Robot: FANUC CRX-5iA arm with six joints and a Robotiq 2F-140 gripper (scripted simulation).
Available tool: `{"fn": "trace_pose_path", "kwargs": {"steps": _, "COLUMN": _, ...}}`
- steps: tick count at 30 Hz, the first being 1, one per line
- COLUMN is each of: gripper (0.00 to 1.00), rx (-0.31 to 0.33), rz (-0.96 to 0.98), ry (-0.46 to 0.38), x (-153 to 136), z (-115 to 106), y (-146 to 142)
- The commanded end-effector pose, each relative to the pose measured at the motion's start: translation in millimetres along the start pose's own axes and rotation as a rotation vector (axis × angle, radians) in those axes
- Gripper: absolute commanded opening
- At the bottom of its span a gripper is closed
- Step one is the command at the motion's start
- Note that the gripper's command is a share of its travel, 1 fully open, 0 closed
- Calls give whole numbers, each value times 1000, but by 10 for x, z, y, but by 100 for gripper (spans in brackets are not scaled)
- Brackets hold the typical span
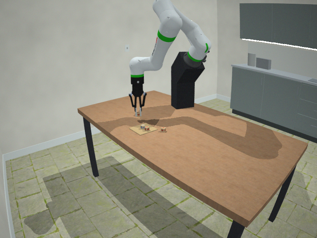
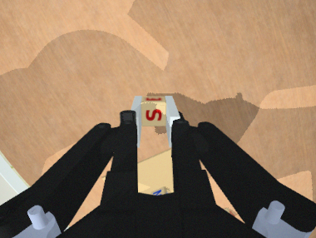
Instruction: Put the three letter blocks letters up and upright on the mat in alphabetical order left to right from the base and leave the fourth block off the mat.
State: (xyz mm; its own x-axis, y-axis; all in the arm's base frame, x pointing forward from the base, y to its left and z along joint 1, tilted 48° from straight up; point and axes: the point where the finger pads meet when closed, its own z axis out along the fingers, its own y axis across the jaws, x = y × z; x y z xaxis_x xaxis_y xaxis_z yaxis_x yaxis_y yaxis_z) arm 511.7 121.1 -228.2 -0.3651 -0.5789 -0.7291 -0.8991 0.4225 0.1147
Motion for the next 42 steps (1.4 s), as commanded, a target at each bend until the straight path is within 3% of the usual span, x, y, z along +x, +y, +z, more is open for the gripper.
{"fn": "trace_pose_path", "kwargs": {"steps": 1, "gripper": 13, "rx": -5, "rz": 1, "ry": 0, "x": -4, "z": -298, "y": -2}}
{"fn": "trace_pose_path", "kwargs": {"steps": 8, "gripper": 13, "rx": -5, "rz": 1, "ry": 0, "x": -4, "z": -617, "y": -4}}
{"fn": "trace_pose_path", "kwargs": {"steps": 20, "gripper": 13, "rx": -5, "rz": -6, "ry": 0, "x": -17, "z": -633, "y": -6}}
{"fn": "trace_pose_path", "kwargs": {"steps": 23, "gripper": 13, "rx": -5, "rz": -148, "ry": 2, "x": -333, "z": -647, "y": -61}}
{"fn": "trace_pose_path", "kwargs": {"steps": 30, "gripper": 13, "rx": -5, "rz": -336, "ry": 2, "x": -771, "z": -662, "y": -95}}
{"fn": "trace_pose_path", "kwargs": {"steps": 32, "gripper": 13, "rx": -5, "rz": -336, "ry": 2, "x": -771, "z": -662, "y": -95}}
{"fn": "trace_pose_path", "kwargs": {"steps": 33, "gripper": 13, "rx": -5, "rz": -419, "ry": 1, "x": -970, "z": -669, "y": -96}}
{"fn": "trace_pose_path", "kwargs": {"steps": 37, "gripper": 13, "rx": -5, "rz": -520, "ry": -1, "x": -1217, "z": -677, "y": -85}}
{"fn": "trace_pose_path", "kwargs": {"steps": 42, "gripper": 13, "rx": -5, "rz": -530, "ry": -1, "x": -1242, "z": -678, "y": -83}}
